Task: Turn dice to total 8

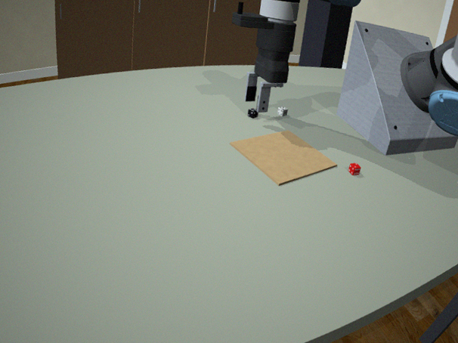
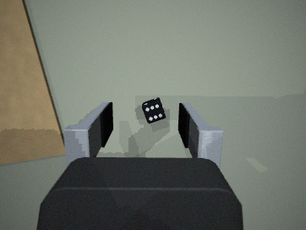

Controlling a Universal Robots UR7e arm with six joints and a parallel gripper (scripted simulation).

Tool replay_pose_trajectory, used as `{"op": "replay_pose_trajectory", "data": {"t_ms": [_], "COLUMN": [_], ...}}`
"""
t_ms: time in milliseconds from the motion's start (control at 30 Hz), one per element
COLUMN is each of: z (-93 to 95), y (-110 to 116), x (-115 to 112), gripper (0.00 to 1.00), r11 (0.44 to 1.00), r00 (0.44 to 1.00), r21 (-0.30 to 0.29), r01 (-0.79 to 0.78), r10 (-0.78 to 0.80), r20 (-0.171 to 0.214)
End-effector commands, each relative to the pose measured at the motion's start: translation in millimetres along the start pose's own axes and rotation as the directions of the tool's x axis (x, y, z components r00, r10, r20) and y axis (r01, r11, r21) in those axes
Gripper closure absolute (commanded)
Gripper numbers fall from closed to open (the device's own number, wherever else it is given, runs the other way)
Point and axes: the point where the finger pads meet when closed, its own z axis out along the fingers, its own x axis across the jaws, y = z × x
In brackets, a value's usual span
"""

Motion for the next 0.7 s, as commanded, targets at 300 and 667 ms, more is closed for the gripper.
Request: {"op": "replay_pose_trajectory", "data": {"t_ms": [300,667], "z": [-0.4,-0.4], "y": [-1.4,1.2], "x": [0.0,-7.0], "gripper": [0.00,0.00], "r11": [1.000,1.000], "r00": [1.000,1.000], "r21": [0.000,0.000], "r01": [0.001,0.001], "r10": [-0.001,-0.001], "r20": [-0.001,-0.001]}}
